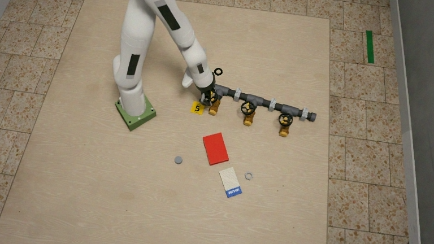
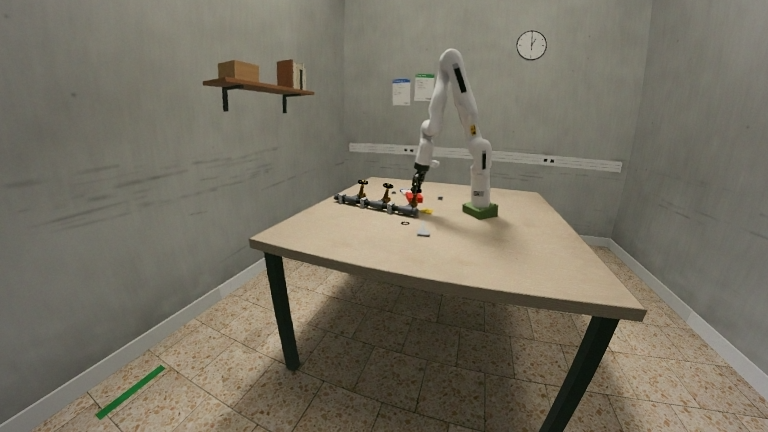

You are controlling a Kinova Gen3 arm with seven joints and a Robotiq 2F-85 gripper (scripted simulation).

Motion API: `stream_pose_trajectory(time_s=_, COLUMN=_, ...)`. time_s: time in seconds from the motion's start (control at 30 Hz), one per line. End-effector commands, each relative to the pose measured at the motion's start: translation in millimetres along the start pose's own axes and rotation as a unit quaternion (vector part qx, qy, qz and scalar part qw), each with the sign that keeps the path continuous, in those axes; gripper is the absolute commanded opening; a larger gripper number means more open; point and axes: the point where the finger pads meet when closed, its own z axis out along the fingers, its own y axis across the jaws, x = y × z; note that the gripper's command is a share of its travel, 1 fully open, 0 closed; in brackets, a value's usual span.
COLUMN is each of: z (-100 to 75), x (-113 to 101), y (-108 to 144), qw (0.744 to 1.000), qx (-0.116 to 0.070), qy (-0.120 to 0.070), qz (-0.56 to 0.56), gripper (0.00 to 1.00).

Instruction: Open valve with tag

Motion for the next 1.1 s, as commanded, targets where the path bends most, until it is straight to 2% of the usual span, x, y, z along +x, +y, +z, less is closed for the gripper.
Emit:
stream_pose_trajectory(time_s=0.0, z=-0.2, x=-0.4, y=0.0, qw=0.999, qx=-0.007, qy=0.003, qz=-0.050, gripper=0.64)
stream_pose_trajectory(time_s=0.2, z=-0.2, x=-0.4, y=0.0, qw=0.973, qx=-0.007, qy=0.002, qz=-0.230, gripper=0.64)
stream_pose_trajectory(time_s=0.5, z=-0.2, x=-0.4, y=0.0, qw=0.896, qx=-0.007, qy=0.000, qz=-0.444, gripper=0.64)
stream_pose_trajectory(time_s=0.57, z=-0.2, x=-0.4, y=0.0, qw=0.896, qx=-0.007, qy=0.000, qz=-0.444, gripper=0.64)
stream_pose_trajectory(time_s=0.87, z=-0.2, x=-0.4, y=0.0, qw=0.811, qx=-0.007, qy=-0.001, qz=-0.586, gripper=0.64)
stream_pose_trajectory(time_s=1.07, z=-0.2, x=-0.4, y=0.0, qw=0.764, qx=-0.007, qy=-0.002, qz=-0.646, gripper=0.64)
